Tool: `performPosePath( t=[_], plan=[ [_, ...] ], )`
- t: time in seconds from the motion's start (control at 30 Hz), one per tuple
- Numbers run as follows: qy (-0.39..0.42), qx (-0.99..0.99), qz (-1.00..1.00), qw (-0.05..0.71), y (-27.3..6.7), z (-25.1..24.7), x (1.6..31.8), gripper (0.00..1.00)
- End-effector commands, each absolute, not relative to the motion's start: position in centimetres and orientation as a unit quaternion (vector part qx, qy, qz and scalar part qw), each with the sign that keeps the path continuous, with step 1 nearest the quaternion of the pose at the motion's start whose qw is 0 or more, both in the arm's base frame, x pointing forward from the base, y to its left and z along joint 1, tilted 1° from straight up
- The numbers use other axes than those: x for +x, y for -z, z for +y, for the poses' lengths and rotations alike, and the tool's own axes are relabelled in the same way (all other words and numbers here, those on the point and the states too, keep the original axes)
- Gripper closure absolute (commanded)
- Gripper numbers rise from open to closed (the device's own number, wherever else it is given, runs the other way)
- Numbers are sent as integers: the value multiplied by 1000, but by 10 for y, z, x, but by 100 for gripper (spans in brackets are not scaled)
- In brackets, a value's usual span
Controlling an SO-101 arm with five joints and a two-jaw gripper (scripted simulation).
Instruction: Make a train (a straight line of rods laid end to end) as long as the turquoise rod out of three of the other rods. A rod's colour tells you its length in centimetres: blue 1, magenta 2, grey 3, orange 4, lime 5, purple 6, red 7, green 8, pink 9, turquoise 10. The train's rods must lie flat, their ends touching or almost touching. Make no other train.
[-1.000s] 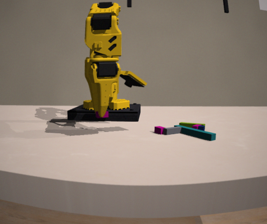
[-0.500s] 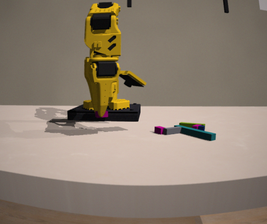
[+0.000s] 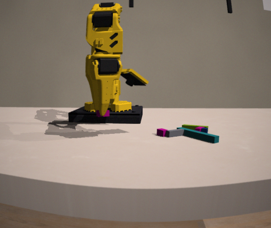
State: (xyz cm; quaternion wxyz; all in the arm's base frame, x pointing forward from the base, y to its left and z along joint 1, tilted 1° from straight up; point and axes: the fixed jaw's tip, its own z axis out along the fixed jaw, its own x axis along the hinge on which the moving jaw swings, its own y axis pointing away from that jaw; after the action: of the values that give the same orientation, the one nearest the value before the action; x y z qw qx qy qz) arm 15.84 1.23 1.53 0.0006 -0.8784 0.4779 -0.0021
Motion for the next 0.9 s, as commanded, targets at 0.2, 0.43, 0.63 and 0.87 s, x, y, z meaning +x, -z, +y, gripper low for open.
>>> performPosePath(
  t=[0.2,0.43,0.63,0.87],
  plan=[
    [4,-878,478,3,-16,11,157,100],
    [4,-878,478,3,-13,11,157,100],
    [4,-878,478,3,-9,11,158,100],
    [4,-878,478,3,-1,11,158,100]
  ],
)
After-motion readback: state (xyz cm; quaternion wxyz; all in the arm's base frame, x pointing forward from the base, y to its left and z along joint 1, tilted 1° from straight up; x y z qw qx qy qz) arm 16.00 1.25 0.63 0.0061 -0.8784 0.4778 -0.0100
